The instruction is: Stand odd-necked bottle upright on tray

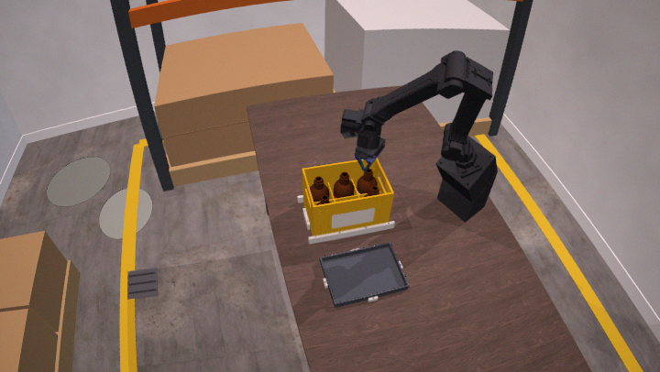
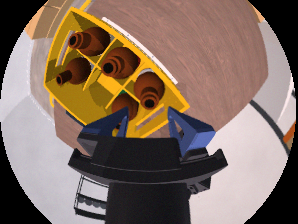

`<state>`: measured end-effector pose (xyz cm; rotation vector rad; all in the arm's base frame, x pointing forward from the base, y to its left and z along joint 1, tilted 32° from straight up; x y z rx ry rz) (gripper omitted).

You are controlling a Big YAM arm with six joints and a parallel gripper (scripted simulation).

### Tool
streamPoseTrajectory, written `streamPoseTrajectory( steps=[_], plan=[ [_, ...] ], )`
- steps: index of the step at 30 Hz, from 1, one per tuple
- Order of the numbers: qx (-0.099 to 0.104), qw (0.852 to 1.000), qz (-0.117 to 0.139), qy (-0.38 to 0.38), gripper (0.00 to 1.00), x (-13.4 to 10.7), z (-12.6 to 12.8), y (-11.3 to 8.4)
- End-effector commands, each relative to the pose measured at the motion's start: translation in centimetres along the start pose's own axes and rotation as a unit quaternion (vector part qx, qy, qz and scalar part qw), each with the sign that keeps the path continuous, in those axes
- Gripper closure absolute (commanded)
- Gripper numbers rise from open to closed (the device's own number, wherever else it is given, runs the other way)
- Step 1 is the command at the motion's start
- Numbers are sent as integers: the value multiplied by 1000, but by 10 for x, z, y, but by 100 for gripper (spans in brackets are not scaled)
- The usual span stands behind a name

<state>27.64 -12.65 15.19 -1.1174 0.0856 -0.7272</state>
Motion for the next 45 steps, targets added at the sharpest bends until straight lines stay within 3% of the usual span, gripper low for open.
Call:
streamPoseTrajectory(
  steps=[1,45],
  plan=[
    [0,1000,10,1,39,-3,0,9],
    [-1,1000,7,1,39,-4,-4,8]
  ],
)
Point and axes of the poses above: the point where the finger pads meet when closed, its own y axis out along the fingers, its own z axis across the jaws, x = y × z, the point moved 10 cm from there along -y, back along the fingers, and after that the axes turned 9 degrees about -y, right-handed, at the moved point
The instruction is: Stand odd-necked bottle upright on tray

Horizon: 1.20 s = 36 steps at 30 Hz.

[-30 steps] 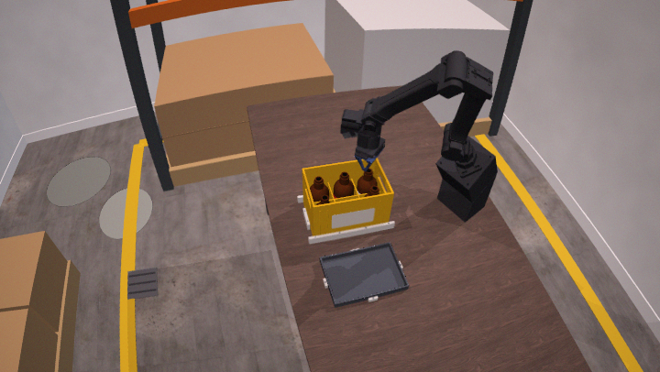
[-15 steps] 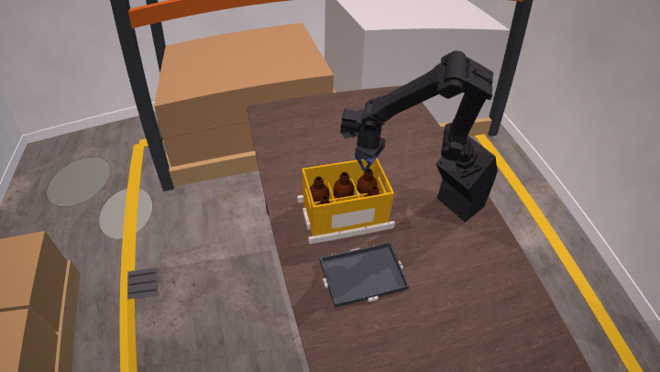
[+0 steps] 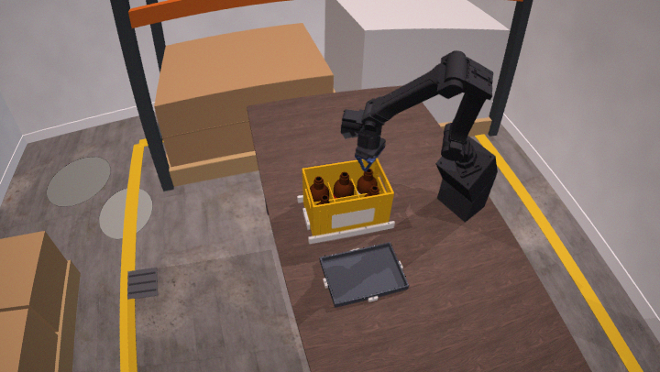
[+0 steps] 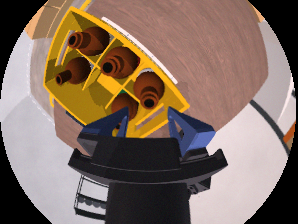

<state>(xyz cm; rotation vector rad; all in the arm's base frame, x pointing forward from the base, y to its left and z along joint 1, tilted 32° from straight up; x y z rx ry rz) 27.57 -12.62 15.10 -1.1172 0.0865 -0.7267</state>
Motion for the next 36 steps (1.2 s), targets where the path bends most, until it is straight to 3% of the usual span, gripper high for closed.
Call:
streamPoseTrajectory(
  steps=[1,36],
  plan=[
    [-2,1000,6,1,39,-3,-5,7],
    [-2,1000,3,3,39,-2,-6,5]
  ],
)
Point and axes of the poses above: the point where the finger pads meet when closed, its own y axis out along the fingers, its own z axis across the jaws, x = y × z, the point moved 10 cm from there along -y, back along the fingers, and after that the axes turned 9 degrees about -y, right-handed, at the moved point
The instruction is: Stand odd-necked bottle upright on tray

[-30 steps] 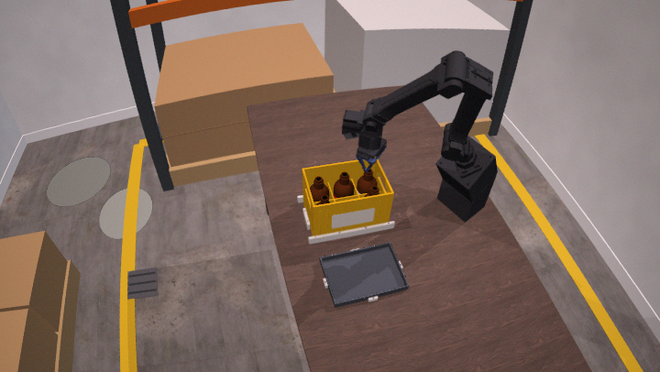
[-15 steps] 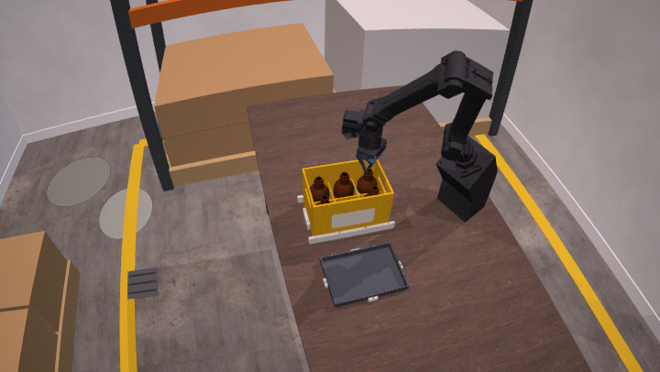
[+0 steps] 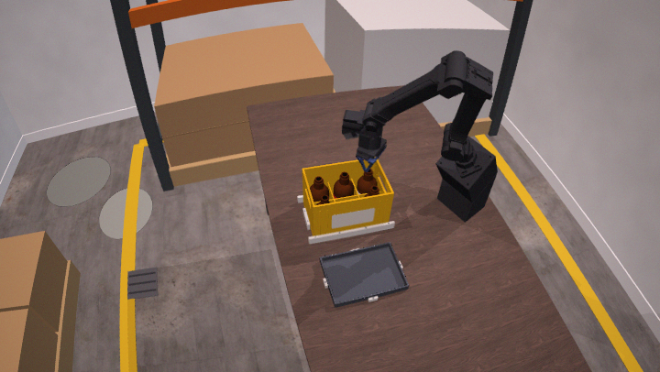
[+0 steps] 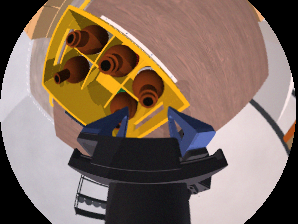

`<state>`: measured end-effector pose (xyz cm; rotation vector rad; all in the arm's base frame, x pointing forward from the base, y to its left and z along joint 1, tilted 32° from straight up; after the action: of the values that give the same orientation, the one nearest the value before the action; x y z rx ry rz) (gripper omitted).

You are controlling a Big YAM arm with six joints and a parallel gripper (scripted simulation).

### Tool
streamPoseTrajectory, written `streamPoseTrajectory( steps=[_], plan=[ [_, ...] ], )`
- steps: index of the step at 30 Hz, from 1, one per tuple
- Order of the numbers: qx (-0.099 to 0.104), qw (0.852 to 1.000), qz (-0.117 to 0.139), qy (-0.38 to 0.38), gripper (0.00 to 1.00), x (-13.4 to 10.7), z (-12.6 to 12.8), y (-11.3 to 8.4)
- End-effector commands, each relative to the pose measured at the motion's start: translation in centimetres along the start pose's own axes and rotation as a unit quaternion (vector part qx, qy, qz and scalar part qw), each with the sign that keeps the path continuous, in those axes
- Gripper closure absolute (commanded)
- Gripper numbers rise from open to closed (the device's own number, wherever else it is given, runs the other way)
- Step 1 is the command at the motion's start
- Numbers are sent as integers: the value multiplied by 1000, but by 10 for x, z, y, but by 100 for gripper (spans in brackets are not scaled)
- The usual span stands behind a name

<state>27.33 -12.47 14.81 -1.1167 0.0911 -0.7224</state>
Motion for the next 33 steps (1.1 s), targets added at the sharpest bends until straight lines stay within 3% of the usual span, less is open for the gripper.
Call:
streamPoseTrajectory(
  steps=[1,33],
  plan=[
    [-2,1000,0,2,39,2,-5,3],
    [-1,1000,-11,-3,39,16,-1,-2]
  ],
)
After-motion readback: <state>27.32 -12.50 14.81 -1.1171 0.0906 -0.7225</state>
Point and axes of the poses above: the point where the finger pads meet when closed, its own y axis out along the fingers, its own z axis across the jaws, x = y × z, the point moved 10 cm from there along -y, back along the fingers, and after that the axes turned 9 degrees about -y, right-handed, at the moved point
